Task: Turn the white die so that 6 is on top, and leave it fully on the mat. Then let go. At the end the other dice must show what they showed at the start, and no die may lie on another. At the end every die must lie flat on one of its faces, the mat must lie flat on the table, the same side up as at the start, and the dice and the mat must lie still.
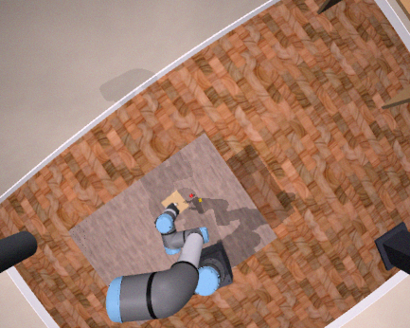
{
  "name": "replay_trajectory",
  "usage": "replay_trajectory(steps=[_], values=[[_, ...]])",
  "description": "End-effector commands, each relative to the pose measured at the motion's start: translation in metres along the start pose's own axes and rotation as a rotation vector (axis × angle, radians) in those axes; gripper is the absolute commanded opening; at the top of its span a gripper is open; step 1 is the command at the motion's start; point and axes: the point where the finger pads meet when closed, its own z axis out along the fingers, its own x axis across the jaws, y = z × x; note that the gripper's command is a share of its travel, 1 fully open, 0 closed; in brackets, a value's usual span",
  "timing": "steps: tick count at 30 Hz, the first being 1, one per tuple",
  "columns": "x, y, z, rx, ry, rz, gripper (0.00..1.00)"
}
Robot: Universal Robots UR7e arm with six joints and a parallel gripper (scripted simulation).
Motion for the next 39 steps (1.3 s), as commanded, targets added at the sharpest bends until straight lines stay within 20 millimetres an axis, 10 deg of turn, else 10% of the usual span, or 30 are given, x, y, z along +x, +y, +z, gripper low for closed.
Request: replay_trajectory(steps=[1,39], values=[[0.0,0.0,-0.014,0.001,-0.001,0.0,1.0],[0.001,0.0,-0.057,0.001,-0.001,0.0,1.0]])
